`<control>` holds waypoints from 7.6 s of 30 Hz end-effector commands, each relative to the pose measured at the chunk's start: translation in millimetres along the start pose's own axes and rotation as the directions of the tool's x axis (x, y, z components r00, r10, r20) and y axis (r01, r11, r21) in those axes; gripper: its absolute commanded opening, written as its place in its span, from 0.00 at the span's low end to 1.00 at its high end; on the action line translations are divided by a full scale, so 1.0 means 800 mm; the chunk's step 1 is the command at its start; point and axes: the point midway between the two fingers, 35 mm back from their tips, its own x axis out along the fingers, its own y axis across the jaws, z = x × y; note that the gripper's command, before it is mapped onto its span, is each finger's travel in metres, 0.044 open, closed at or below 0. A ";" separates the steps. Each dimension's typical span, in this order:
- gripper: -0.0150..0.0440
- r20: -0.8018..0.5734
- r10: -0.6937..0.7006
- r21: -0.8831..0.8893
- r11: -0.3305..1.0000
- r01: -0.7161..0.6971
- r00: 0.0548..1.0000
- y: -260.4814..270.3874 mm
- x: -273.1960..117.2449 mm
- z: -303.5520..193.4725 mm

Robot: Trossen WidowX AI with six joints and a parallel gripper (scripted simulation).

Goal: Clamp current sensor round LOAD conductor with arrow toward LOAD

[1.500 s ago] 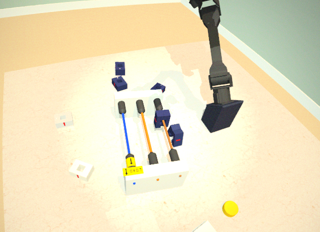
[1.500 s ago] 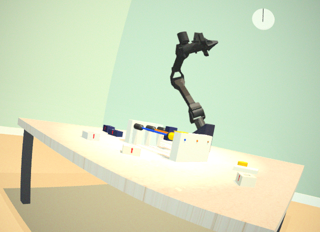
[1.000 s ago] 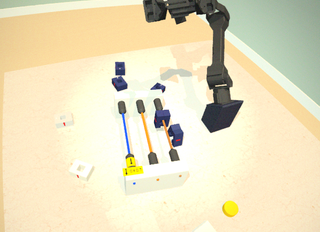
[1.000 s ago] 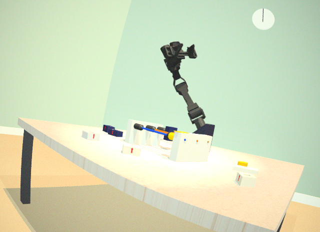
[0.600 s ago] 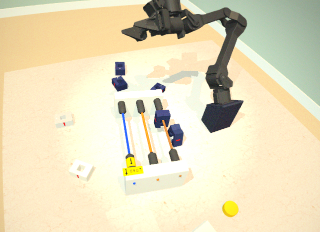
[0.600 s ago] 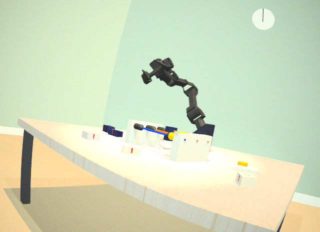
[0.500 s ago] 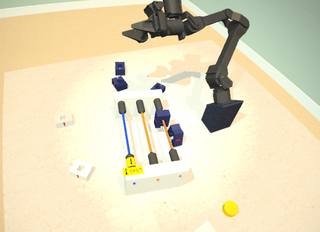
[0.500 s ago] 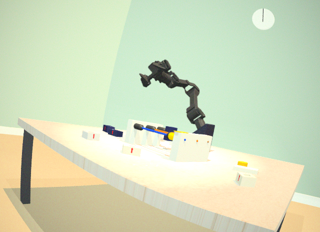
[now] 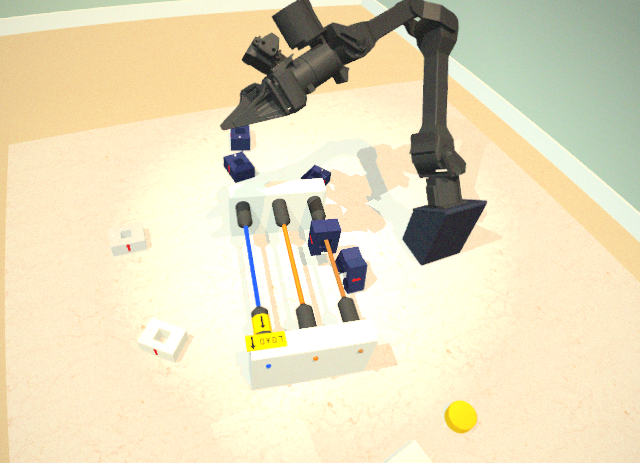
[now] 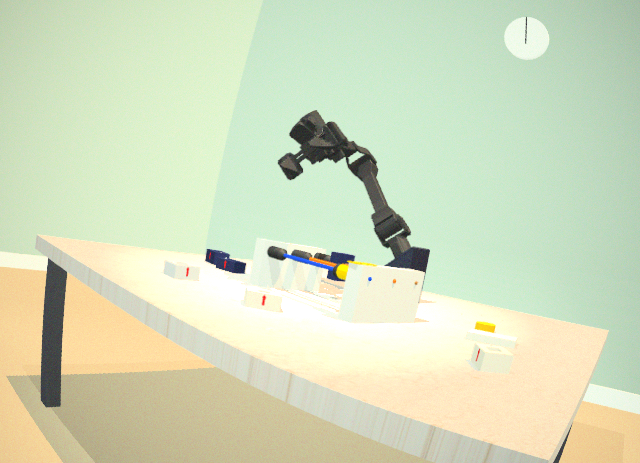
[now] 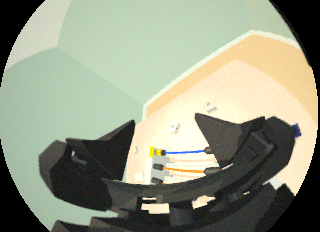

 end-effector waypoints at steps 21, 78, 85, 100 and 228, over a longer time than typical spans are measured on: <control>1.00 -0.590 -0.425 -0.618 0.785 -0.045 0.687 0.162 0.135 -0.255; 1.00 -0.733 -0.596 -0.499 0.799 0.335 0.328 -0.027 -0.067 -0.364; 1.00 -0.733 -0.596 -0.500 0.799 0.335 0.327 -0.036 -0.062 -0.375; 0.99 -0.740 -0.592 -0.494 0.801 0.339 0.319 -0.051 -0.060 -0.393; 0.25 -0.729 -0.597 -0.524 0.170 -0.834 0.336 -0.026 0.109 -0.184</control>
